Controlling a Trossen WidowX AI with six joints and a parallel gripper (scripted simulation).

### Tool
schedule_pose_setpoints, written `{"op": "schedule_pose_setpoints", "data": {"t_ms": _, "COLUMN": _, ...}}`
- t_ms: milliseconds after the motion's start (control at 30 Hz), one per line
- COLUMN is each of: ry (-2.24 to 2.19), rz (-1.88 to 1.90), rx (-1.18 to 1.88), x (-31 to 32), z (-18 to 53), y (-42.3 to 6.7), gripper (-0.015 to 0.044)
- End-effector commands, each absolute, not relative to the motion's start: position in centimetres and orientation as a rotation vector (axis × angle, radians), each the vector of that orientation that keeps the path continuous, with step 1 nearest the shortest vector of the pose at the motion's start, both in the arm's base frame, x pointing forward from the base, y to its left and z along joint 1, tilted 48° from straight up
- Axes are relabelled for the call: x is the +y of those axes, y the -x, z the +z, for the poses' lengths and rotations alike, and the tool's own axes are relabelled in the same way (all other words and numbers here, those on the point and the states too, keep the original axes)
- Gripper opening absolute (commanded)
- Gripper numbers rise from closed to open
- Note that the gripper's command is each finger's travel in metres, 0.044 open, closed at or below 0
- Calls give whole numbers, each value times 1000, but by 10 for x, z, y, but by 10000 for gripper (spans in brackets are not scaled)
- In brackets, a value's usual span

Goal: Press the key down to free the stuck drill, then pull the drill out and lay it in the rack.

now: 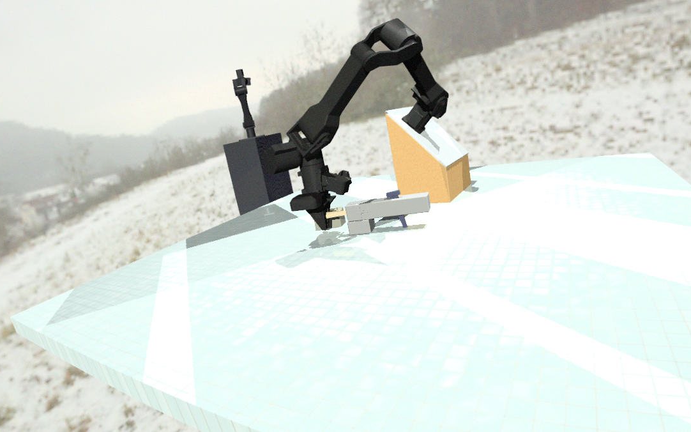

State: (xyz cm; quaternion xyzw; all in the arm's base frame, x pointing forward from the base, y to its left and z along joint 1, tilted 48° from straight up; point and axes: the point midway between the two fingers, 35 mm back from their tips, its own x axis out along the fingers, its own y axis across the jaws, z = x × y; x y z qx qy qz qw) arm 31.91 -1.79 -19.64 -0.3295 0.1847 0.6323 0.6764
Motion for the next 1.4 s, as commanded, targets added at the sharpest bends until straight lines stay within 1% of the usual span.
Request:
{"op": "schedule_pose_setpoints", "data": {"t_ms": 0, "ry": 746, "rz": 1418, "rx": 416, "x": -23, "z": -199, "y": -321, "gripper": 0}}
{"op": "schedule_pose_setpoints", "data": {"t_ms": 1133, "ry": 750, "rz": 1417, "rx": 417, "x": -58, "z": -233, "y": -329, "gripper": 0}}
{"op": "schedule_pose_setpoints", "data": {"t_ms": 1367, "ry": 750, "rz": 1417, "rx": 417, "x": -59, "z": -229, "y": -328, "gripper": 0}}
